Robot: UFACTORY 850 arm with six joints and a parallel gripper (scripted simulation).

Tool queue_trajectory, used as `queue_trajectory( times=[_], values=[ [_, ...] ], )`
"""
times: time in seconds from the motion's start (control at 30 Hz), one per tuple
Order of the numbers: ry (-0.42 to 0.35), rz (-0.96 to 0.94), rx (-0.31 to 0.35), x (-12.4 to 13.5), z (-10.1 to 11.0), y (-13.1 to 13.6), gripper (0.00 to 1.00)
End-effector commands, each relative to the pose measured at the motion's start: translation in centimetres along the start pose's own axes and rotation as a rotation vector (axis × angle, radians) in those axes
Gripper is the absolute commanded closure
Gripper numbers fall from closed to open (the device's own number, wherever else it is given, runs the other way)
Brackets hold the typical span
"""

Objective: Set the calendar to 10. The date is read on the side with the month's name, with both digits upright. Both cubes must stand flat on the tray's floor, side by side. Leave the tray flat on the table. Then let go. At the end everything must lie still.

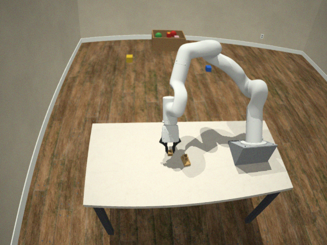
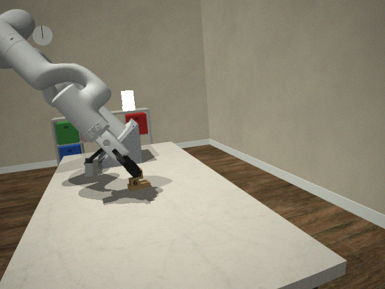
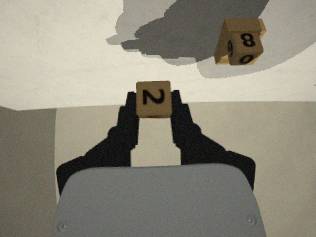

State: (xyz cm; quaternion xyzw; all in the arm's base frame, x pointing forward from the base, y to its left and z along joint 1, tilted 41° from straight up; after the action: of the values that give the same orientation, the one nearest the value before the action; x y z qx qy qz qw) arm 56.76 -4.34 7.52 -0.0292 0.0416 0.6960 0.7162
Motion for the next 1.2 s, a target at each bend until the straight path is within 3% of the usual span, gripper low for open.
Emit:
queue_trajectory(
  times=[0.0, 0.5, 1.17],
  values=[
    [0.0, 0.0, -0.002, 0.0, 0.1, -0.1, 0.73],
    [0.0, 0.0, -0.002, -0.3, -0.4, -0.1, 0.73],
    [0.0, 0.0, -0.002, -1.8, -2.6, 0.0, 0.73]
  ],
)
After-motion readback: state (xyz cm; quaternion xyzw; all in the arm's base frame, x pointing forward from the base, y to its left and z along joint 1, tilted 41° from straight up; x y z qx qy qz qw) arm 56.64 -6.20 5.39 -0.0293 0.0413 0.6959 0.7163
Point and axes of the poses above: the point where the finger pads meet when closed, its own z axis back along the fingers, its own y axis across the jaws, x = y × z, the point moved 9 cm from there along z, back along the fingers, and after that the axes turned 2 degrees about z, right-handed, at the moved point
